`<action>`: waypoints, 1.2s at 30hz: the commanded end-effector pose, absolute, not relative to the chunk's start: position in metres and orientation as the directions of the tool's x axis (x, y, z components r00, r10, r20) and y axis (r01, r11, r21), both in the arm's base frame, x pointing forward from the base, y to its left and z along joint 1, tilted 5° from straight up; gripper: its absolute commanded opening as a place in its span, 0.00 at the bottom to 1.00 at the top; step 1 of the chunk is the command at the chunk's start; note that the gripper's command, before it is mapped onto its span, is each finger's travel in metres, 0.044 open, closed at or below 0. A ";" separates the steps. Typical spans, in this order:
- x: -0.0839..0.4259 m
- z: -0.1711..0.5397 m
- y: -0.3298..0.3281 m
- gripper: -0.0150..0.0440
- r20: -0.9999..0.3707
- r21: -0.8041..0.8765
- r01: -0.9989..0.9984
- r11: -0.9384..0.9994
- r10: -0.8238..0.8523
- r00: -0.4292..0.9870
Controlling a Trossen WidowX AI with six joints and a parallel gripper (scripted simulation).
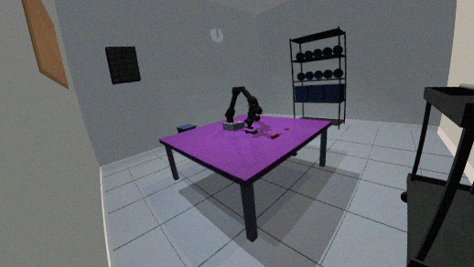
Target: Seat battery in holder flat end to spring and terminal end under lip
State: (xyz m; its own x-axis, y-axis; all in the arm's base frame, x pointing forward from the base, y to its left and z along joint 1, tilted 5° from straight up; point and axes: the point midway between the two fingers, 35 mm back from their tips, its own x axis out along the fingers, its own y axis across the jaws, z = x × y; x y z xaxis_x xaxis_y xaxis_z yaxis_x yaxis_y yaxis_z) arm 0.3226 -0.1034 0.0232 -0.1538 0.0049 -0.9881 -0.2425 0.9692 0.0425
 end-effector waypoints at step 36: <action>0.331 0.005 -0.101 0.37 -0.918 0.047 -0.237 0.970 -0.051 -0.393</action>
